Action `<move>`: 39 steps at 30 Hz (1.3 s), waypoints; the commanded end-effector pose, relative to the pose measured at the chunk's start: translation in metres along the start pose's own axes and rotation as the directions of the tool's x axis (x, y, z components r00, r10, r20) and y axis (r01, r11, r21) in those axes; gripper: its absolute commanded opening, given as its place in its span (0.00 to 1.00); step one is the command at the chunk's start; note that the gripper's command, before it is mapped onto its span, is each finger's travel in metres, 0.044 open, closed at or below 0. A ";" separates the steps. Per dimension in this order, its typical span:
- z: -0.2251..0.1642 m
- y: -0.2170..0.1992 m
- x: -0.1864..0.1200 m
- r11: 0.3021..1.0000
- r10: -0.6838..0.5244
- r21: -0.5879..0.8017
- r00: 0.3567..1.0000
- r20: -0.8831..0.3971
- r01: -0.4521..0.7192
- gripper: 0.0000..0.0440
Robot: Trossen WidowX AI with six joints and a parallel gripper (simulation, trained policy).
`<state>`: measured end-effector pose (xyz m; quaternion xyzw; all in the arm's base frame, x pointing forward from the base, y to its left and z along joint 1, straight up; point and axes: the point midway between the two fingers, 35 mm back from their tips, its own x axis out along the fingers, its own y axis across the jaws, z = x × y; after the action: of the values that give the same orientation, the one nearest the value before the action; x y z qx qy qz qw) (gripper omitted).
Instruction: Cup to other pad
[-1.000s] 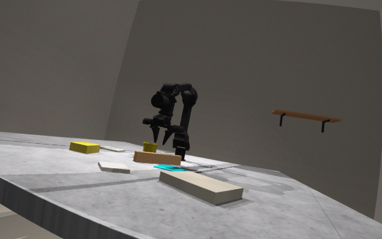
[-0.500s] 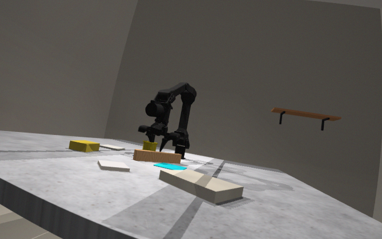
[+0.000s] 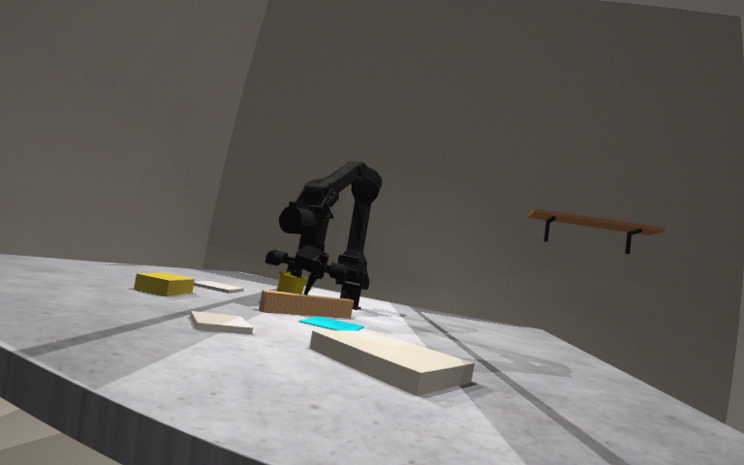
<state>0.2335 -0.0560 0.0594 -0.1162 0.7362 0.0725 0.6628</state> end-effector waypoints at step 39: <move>0.093 0.035 -0.085 0.987 -0.046 -0.138 0.967 0.249 0.083 0.00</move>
<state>0.3144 -0.0001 0.1290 -0.1778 0.6462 0.1168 0.7329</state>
